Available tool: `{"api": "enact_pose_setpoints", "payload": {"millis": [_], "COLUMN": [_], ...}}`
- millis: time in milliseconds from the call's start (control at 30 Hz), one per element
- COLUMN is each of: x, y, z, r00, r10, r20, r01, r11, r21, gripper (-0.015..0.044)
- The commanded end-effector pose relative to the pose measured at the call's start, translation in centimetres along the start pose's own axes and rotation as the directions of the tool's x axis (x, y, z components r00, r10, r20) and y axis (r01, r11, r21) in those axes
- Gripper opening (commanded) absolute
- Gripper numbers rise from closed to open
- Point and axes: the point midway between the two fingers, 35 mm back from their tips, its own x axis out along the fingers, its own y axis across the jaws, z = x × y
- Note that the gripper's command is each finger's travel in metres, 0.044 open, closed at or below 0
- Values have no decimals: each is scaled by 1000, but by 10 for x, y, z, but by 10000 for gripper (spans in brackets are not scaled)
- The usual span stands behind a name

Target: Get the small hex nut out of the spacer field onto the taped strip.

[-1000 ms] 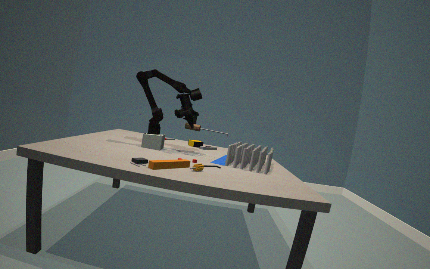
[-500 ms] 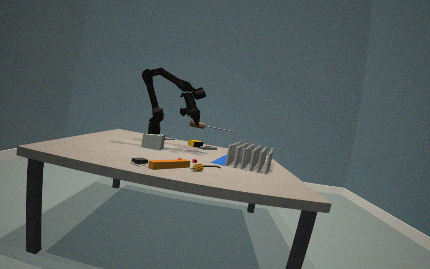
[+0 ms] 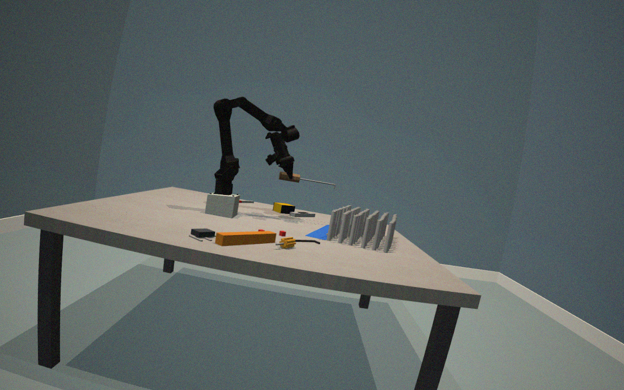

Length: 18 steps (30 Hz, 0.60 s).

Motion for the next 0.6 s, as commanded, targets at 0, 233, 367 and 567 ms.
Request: {"api": "enact_pose_setpoints", "payload": {"millis": [0,233,367,567], "x": [-1,-6,-9,-15], "y": [-27,-72,-98,-137], "z": [-6,-5,-2,6], "r00": [999,996,993,986], "r10": [-33,-89,-122,-169], "r20": [-6,-4,1,10], "r01": [32,88,119,165], "r11": [998,985,972,946], "r21": [-53,-150,-204,-279], "gripper": [0,0,0,0]}}
